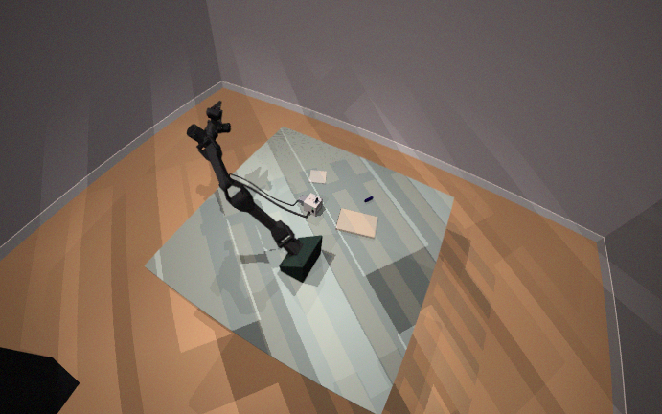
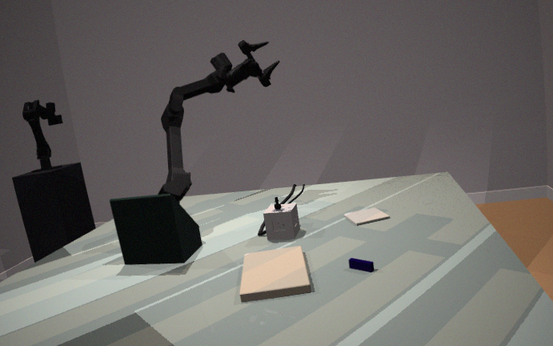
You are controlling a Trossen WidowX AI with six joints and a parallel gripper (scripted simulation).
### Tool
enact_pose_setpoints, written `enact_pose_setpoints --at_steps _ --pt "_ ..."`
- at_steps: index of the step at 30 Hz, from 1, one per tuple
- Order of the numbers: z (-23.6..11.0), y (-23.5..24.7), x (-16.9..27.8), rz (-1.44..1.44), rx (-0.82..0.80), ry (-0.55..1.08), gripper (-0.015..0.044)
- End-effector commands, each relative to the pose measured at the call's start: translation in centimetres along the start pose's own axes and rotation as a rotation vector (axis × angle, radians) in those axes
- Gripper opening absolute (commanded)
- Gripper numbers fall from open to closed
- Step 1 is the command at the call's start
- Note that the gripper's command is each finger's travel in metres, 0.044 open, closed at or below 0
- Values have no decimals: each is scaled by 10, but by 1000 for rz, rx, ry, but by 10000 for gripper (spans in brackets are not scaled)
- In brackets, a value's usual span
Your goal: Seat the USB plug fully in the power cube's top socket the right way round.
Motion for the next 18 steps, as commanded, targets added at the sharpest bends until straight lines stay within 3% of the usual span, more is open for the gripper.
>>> enact_pose_setpoints --at_steps 1,6,18 --pt "1 -2 -2 -25 5 -2 426" --pt "27 -59 -58 -656 173 -55 440" --pt "51 -116 -196 -1586 607 -59 440"
Point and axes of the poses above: the point midway between the two fingers, 35 mm back from their tips, its own z axis out along the fingers, its own y axis across the jaws, x = y × z, the point moved 2 cm from there along -z, back along the fingers, and after that the axes turned 7 degrees about z, right-handed, at the moved point
